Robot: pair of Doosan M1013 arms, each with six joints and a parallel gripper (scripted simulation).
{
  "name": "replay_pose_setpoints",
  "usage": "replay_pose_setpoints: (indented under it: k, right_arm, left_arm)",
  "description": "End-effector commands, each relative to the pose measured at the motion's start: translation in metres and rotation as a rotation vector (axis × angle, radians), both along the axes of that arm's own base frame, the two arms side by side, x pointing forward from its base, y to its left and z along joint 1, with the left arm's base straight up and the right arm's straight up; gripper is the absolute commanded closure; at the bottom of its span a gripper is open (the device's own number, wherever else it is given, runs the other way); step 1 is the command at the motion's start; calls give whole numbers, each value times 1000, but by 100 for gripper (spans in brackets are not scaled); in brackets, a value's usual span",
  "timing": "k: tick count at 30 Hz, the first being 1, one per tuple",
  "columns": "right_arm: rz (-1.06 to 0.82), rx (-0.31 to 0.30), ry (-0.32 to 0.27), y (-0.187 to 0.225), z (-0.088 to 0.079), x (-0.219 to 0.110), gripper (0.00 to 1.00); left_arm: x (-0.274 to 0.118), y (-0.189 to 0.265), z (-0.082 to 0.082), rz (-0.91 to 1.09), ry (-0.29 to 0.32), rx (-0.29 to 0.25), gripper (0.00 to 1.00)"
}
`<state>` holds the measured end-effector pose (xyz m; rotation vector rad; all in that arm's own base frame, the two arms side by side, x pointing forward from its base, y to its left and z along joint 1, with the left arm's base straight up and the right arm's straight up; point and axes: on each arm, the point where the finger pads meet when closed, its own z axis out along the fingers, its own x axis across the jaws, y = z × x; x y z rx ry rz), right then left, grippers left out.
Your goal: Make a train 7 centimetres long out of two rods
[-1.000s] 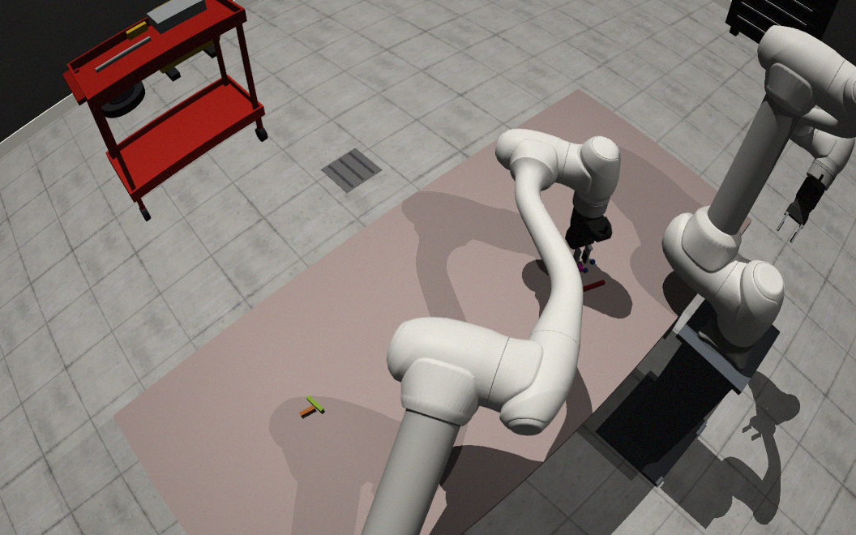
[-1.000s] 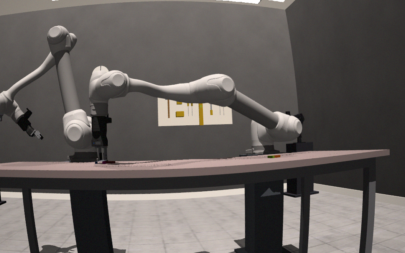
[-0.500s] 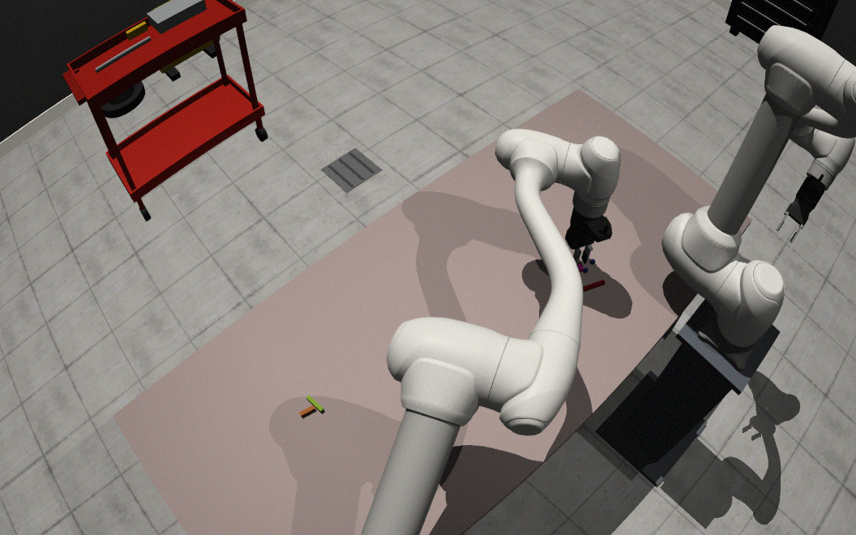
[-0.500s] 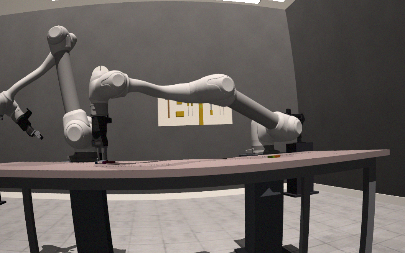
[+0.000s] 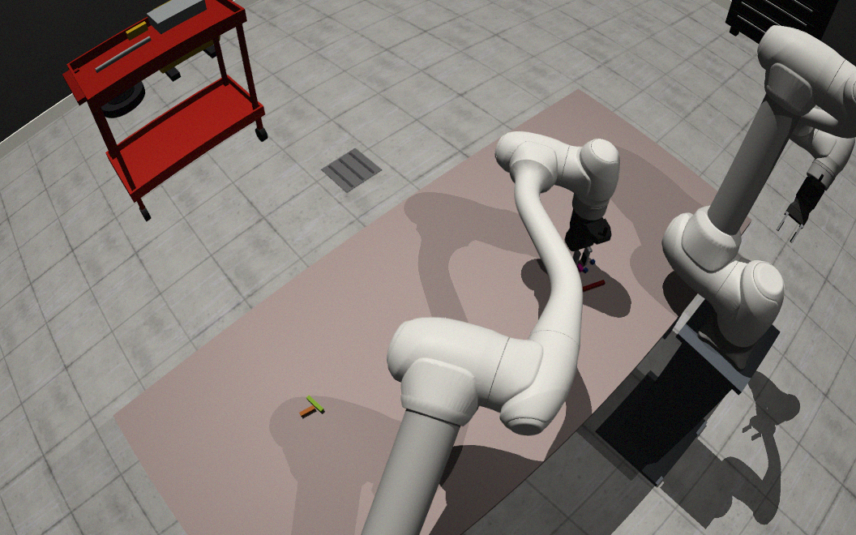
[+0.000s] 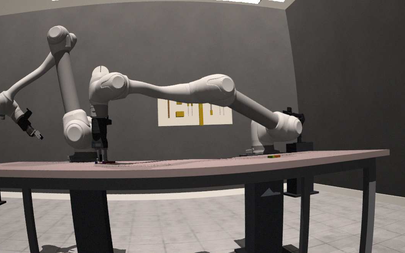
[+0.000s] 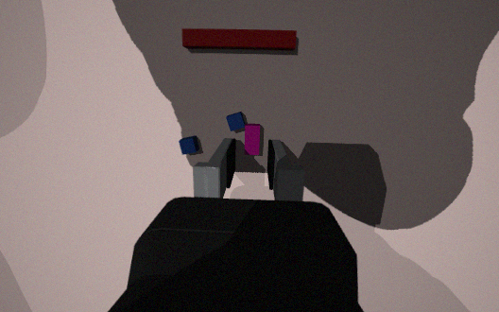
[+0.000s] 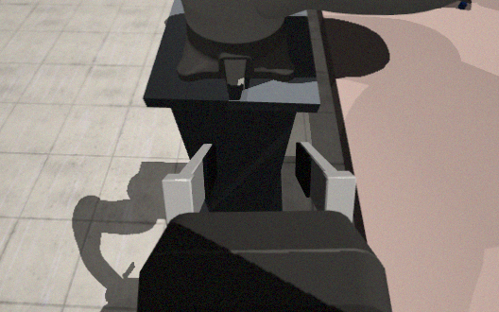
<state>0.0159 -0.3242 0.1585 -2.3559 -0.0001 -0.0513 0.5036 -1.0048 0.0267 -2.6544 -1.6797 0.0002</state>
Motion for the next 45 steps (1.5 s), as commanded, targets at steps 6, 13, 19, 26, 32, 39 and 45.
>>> replay_pose_setpoints:
  k: [6, 13, 19, 26, 32, 39, 45]
  right_arm:
    - [0, -1, 0, 0, 0, 0, 0]
    - [0, -1, 0, 0, 0, 0, 0]
    - [0, -1, 0, 0, 0, 0, 0]
    - [0, -1, 0, 0, 0, 0, 0]
    - [0, -1, 0, 0, 0, 0, 0]
    - [0, -1, 0, 0, 0, 0, 0]
    - [0, -1, 0, 0, 0, 0, 0]
  left_arm:
    - [0, 0, -2, 0, -1, -2, 46]
    - [0, 0, -4, 0, -1, -2, 46]
    - [0, 0, -4, 0, -1, -2, 46]
    - [0, 0, -4, 0, -1, -2, 46]
    - [0, 0, -4, 0, -1, -2, 46]
    - [0, 0, -4, 0, -1, -2, 46]
    - [0, 0, -4, 0, -1, -2, 46]
